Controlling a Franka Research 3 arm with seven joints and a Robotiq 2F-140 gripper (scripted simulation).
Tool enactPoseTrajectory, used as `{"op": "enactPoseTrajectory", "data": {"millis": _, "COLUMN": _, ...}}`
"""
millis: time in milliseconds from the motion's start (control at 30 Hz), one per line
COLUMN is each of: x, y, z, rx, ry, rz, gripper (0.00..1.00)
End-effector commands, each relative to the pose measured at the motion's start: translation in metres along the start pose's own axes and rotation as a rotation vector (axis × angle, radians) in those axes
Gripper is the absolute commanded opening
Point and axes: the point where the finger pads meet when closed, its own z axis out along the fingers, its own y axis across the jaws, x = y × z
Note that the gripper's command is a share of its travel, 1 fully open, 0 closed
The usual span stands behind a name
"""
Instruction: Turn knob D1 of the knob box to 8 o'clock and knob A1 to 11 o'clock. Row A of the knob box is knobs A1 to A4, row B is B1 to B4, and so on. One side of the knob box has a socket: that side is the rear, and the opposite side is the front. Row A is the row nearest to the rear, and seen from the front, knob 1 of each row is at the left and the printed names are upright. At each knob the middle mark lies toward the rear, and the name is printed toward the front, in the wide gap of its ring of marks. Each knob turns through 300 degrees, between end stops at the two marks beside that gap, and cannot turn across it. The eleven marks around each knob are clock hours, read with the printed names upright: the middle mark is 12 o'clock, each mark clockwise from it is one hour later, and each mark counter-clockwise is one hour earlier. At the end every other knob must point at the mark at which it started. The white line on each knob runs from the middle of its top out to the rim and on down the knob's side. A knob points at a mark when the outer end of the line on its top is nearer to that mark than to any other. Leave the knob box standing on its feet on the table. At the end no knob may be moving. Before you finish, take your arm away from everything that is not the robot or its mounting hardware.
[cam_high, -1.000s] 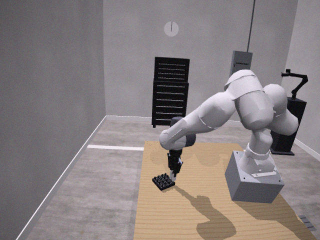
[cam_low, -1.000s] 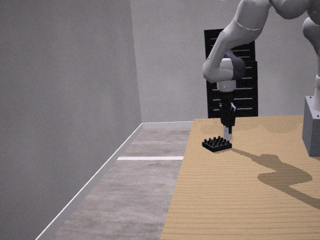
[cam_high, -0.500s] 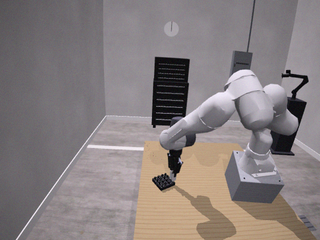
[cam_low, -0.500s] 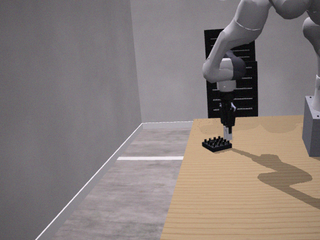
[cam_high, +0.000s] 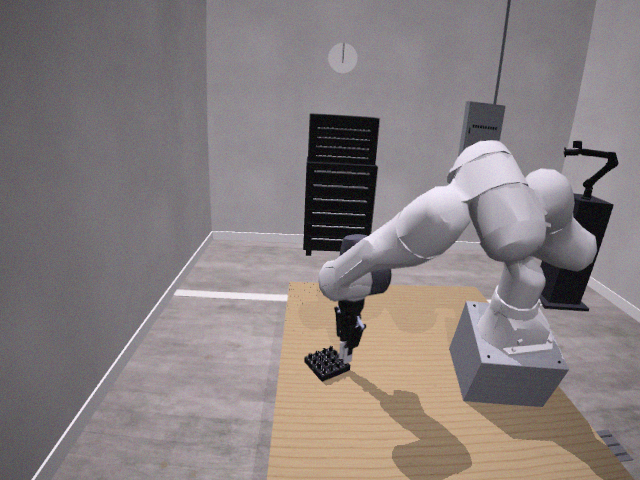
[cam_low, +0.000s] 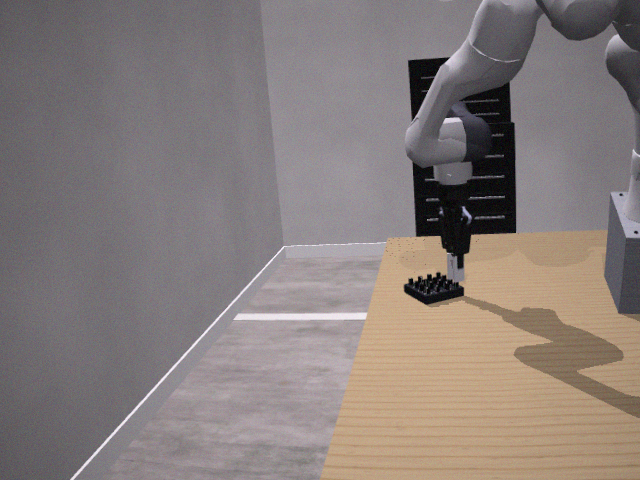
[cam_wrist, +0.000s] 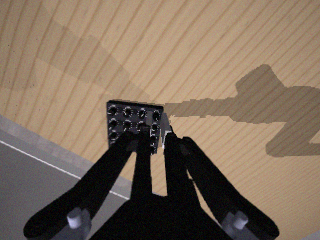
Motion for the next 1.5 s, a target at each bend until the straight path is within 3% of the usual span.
{"op": "enactPoseTrajectory", "data": {"millis": 0, "x": -0.0002, "y": -0.0010, "z": 0.0030, "rx": 0.002, "ry": -0.001, "rz": -0.003, "gripper": 0.12}}
{"op": "enactPoseTrajectory", "data": {"millis": 1467, "x": -0.0003, "y": -0.0010, "z": 0.0110, "rx": 0.002, "ry": -0.001, "rz": -0.003, "gripper": 0.12}}
